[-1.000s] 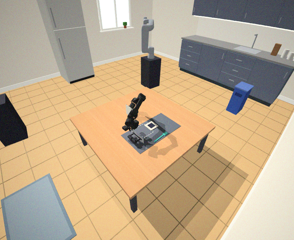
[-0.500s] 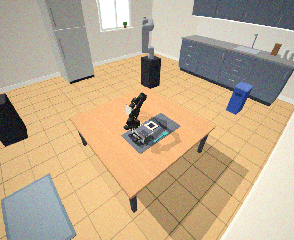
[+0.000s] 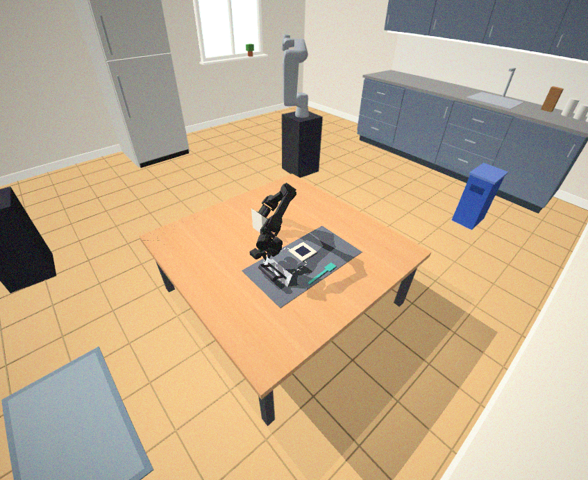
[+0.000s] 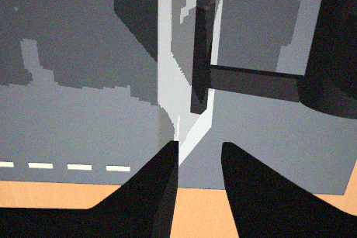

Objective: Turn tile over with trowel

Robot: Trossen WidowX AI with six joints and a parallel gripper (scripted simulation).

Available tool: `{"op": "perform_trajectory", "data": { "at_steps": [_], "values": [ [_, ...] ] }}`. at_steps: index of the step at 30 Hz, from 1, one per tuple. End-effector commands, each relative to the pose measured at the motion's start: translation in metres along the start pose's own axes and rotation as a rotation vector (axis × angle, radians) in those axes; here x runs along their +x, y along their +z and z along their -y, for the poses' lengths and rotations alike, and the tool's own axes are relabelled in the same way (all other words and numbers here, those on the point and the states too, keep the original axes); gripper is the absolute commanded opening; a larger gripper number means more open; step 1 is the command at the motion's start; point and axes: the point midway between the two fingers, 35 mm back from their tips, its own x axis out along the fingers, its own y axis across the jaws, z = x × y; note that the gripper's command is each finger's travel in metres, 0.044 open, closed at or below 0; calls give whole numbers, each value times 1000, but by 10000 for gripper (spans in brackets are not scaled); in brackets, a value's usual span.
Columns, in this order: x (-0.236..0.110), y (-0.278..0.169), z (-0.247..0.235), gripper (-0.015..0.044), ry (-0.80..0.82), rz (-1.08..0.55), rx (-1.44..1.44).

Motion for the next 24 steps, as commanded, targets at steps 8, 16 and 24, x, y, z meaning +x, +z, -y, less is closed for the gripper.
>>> {"op": "perform_trajectory", "data": {
  "at_steps": [8,16,24],
  "values": [
    [1,0,-17,100,4,-1,3],
    [0,0,-19,100,2,0,0],
    [0,0,-19,0,2,-1,0]
  ]
}}
